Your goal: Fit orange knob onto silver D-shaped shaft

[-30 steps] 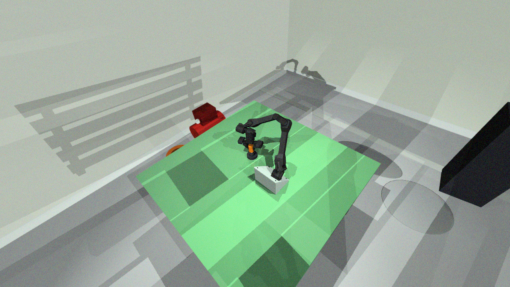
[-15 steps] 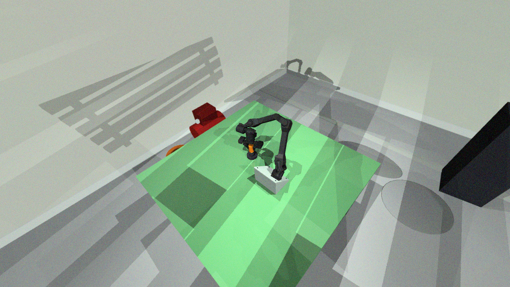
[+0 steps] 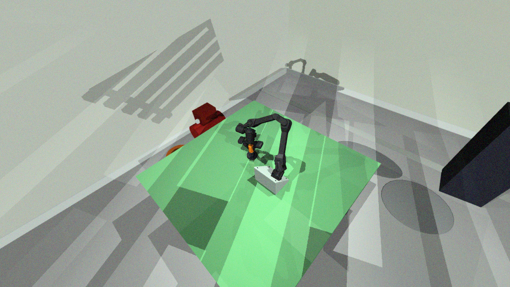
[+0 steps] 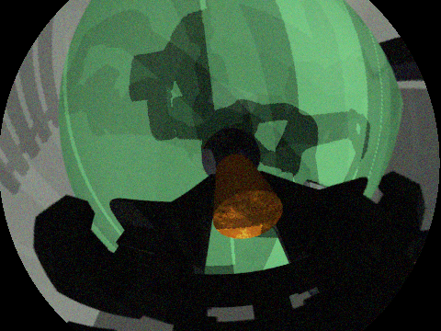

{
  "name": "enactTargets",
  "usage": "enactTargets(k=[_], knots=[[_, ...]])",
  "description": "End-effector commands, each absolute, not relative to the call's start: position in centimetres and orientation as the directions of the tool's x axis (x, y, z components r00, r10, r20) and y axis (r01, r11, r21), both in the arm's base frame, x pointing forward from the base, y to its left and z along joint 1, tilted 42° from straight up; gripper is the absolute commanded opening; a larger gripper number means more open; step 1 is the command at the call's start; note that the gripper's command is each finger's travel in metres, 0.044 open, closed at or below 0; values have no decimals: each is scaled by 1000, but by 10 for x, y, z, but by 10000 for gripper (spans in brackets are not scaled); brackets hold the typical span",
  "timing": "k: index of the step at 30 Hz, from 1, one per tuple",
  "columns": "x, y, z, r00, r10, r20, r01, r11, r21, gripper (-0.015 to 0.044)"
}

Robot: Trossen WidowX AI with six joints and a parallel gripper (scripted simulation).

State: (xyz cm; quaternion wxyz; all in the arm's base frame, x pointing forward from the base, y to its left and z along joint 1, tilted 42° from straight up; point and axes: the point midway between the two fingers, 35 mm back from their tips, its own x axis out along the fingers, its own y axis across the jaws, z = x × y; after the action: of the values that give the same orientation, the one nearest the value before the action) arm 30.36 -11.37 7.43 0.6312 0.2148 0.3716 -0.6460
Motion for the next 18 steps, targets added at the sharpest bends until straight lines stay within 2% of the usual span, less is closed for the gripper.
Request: enactTargets(k=[1,18], knots=[[306,-113,77,-109,-654,-749,977,69,-202,0],[302,-114,75,-109,-654,-749,977,69,-203,0]])
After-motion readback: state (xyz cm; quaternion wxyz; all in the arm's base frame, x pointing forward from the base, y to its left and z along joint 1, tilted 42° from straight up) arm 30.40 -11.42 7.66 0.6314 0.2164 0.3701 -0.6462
